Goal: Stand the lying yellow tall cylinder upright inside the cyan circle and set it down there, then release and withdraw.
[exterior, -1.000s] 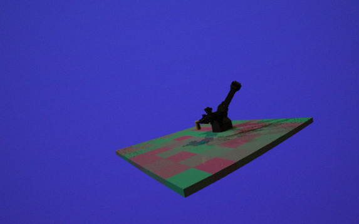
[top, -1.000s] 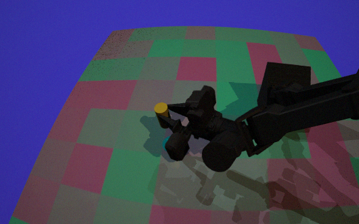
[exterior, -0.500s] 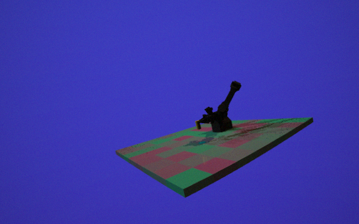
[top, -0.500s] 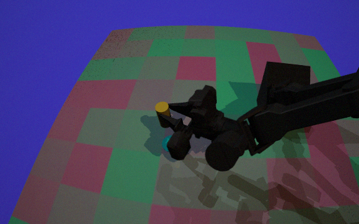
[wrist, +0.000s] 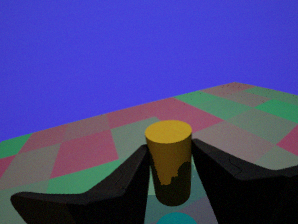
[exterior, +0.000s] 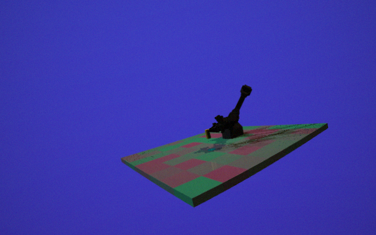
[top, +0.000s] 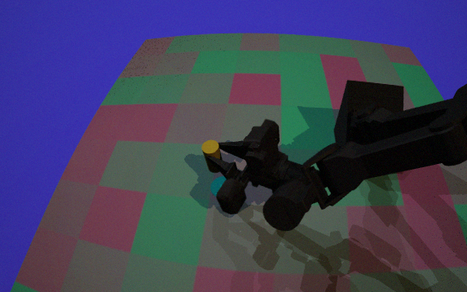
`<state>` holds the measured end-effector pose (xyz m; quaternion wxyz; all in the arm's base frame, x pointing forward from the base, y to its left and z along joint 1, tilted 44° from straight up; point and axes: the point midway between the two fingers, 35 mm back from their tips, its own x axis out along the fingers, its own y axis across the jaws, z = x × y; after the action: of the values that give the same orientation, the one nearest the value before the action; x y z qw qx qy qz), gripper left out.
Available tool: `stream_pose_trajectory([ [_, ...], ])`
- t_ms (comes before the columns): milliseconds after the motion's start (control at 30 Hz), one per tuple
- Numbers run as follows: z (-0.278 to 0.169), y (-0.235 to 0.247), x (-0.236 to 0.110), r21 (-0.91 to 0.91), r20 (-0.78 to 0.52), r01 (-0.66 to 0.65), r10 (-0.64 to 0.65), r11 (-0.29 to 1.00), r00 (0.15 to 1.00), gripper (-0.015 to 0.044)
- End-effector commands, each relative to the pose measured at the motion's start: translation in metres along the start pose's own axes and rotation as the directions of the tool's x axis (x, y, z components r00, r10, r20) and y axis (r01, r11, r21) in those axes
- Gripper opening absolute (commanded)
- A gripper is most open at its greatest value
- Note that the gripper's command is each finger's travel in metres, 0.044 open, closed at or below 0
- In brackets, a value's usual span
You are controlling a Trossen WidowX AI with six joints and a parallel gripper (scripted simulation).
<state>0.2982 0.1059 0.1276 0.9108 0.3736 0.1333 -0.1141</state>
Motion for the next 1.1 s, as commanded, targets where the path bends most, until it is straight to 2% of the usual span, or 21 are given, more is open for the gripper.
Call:
stream_pose_trajectory([
  [0,-0.010,0.000,0.002,0.008,0.005,0.003,-0.003,1.000,1.000,0.0105],
  [600,-0.063,-0.003,0.004,0.006,0.007,0.000,0.000,1.000,1.000,0.0105],
  [1067,-0.087,-0.002,0.003,-0.004,-0.003,0.001,-0.001,1.000,1.000,0.0105],
])
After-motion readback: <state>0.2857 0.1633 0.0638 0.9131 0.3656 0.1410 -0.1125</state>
